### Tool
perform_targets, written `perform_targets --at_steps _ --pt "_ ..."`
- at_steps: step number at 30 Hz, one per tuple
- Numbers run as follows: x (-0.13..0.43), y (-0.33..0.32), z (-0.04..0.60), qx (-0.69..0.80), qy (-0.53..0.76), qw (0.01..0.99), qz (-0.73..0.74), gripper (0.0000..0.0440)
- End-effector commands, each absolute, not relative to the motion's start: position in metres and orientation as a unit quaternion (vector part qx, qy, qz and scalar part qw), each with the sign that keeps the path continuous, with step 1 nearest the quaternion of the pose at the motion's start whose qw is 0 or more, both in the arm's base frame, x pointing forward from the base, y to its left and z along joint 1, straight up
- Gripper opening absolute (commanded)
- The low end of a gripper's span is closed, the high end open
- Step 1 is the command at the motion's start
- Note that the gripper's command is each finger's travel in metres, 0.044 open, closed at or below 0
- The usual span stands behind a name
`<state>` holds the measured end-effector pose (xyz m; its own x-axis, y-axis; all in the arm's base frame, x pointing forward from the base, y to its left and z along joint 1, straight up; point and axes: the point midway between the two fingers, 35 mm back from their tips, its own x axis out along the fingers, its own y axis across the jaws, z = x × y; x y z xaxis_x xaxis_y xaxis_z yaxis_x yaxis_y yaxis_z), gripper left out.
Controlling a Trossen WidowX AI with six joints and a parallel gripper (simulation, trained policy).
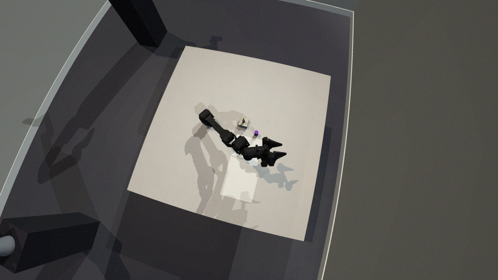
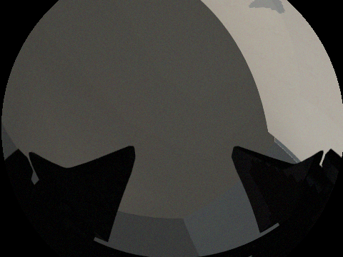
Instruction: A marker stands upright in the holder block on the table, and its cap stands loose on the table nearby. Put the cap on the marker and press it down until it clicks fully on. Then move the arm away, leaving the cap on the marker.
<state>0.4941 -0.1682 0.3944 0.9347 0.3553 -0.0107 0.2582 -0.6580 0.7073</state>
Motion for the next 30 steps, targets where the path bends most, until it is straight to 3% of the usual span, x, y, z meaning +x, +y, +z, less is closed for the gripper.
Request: perform_targets --at_steps 1,8,30 --pt "0.494 -0.169 0.396 0.908 0.166 0.379 0.068 0.0375" --pt "0.495 -0.179 0.409 0.899 0.136 0.405 0.098 0.0211" --pt "0.499 -0.191 0.441 0.870 0.068 0.445 0.201 0.0254"
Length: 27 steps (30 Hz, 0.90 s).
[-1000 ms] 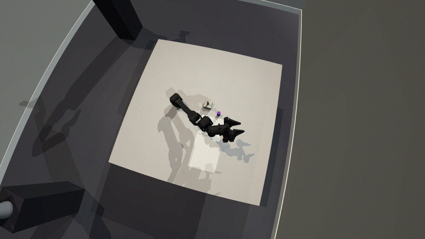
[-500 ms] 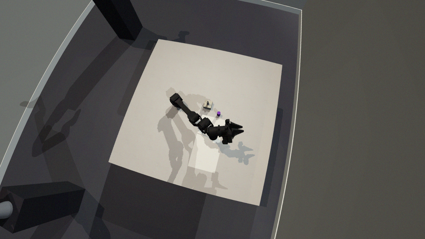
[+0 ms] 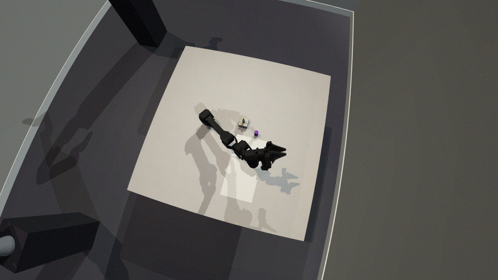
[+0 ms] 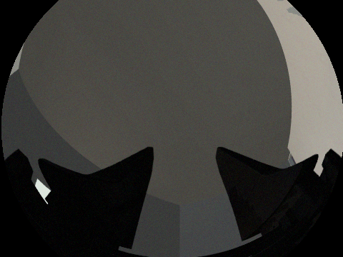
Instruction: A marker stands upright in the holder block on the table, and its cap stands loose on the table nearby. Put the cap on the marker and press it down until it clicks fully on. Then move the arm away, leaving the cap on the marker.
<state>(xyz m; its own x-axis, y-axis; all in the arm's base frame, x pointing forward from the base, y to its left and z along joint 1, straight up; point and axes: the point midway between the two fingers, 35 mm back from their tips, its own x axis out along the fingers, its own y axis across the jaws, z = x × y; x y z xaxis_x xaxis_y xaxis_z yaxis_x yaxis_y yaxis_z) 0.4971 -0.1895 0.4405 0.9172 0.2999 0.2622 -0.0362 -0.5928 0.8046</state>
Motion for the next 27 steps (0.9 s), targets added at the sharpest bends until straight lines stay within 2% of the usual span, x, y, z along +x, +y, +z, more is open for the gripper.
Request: perform_targets --at_steps 1,27 --pt "0.499 -0.191 0.443 0.869 0.066 0.446 0.205 0.0256" --pt "0.478 -0.179 0.479 0.818 0.017 0.467 0.337 0.0293"
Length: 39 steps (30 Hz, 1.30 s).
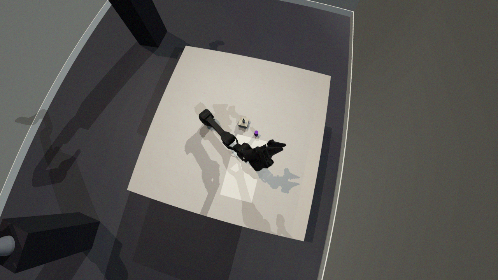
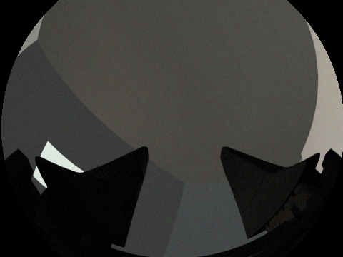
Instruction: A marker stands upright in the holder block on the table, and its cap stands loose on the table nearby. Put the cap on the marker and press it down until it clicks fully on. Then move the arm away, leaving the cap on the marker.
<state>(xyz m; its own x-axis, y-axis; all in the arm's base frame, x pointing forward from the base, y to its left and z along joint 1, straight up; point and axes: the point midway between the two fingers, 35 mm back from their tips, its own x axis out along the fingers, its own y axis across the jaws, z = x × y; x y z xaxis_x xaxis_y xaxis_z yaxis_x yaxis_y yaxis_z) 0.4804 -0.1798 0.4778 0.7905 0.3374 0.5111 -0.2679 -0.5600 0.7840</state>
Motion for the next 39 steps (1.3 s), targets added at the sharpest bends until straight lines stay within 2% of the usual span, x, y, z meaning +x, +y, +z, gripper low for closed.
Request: perform_targets --at_steps 1,39 --pt "0.477 -0.178 0.481 0.815 0.015 0.467 0.342 0.0294" --pt "0.404 -0.134 0.520 0.706 -0.004 0.472 0.527 0.0303"
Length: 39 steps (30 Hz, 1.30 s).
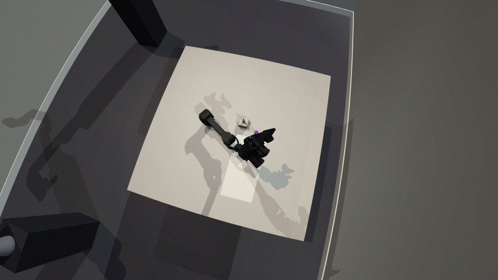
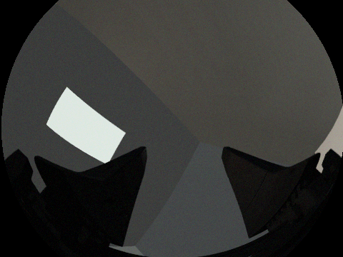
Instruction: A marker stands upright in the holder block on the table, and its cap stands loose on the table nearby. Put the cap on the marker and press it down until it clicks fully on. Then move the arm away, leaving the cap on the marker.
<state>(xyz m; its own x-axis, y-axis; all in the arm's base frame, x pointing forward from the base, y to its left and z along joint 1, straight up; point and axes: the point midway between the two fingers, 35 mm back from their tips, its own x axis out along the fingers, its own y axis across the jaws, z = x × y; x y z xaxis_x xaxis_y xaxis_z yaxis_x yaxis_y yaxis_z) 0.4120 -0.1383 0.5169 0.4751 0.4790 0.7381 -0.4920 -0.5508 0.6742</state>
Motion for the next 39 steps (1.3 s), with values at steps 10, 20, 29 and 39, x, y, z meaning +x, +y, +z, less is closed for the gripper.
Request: perform_targets --at_steps 10,20,29,39 --pt "0.379 -0.120 0.526 0.672 0.000 0.472 0.571 0.0305" --pt "0.352 -0.105 0.531 0.635 0.008 0.472 0.612 0.0307" --pt "0.329 -0.093 0.533 0.603 0.016 0.473 0.643 0.0310" --pt "0.306 -0.080 0.535 0.569 0.026 0.476 0.671 0.0309"
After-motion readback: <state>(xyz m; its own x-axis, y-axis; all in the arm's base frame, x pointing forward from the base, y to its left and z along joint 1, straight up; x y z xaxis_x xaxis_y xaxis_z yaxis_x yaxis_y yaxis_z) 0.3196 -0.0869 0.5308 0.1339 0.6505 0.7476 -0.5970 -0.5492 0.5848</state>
